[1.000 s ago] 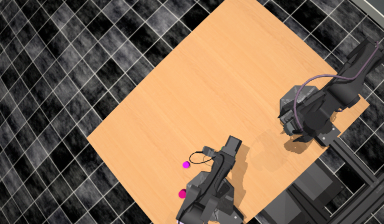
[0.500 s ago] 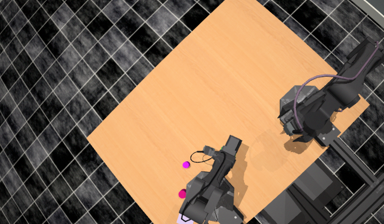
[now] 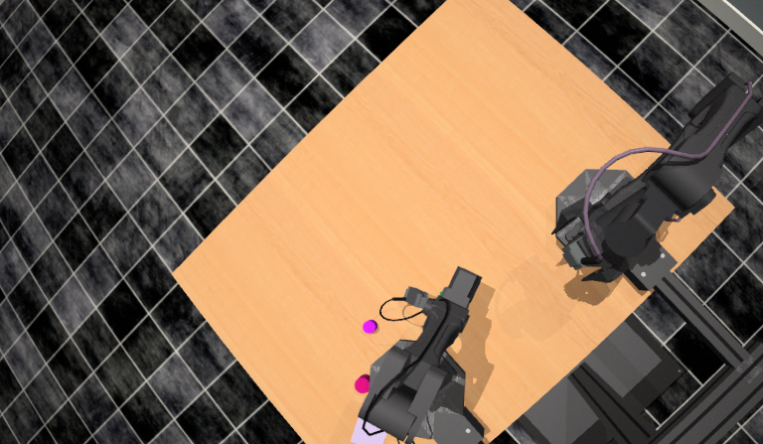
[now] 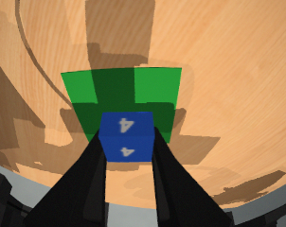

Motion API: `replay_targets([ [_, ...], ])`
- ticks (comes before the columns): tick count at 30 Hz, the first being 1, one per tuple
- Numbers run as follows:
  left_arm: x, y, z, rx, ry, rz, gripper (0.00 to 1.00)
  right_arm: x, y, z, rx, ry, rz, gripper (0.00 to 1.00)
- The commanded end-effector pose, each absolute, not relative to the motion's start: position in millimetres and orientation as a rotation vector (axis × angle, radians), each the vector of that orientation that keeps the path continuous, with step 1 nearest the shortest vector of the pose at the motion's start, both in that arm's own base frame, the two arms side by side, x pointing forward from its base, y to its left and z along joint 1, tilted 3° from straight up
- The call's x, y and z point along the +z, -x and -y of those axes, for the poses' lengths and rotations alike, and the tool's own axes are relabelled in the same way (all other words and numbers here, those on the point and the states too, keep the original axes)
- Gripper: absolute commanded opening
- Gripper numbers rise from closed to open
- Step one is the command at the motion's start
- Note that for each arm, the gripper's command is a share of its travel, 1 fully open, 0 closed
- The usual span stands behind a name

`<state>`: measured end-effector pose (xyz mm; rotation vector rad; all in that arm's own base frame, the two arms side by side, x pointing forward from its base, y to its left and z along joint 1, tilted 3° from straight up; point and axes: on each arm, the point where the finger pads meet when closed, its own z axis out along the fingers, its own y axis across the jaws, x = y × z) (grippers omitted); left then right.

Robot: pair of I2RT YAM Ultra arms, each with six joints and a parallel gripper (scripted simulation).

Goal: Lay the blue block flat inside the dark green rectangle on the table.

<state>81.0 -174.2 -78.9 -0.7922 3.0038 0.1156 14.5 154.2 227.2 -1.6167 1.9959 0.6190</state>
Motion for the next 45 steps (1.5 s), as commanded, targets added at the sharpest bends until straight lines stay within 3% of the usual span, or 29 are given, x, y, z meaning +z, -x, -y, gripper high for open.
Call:
replay_targets([
  [1, -85.0, -82.0, 166.0, 0.141, 0.809, -2.985, 0.27, 229.1, -14.8, -154.7, 0.626, 1.609, -1.991, 1.00],
  [29, -88.9, -83.9, 169.3, 0.130, 0.810, -2.985, 0.27, 229.1, -14.8, -154.7, 0.626, 1.609, -1.991, 1.00],
  [32, -87.7, -81.2, 167.2, 0.126, 0.811, -2.984, 0.54, 229.1, -14.8, -154.7, 0.626, 1.609, -1.991, 1.00],
  [45, -60.3, -76.8, 180.4, 0.045, 0.797, -2.994, 0.56, 229.1, -14.8, -154.7, 0.626, 1.609, -1.991, 1.00],
])
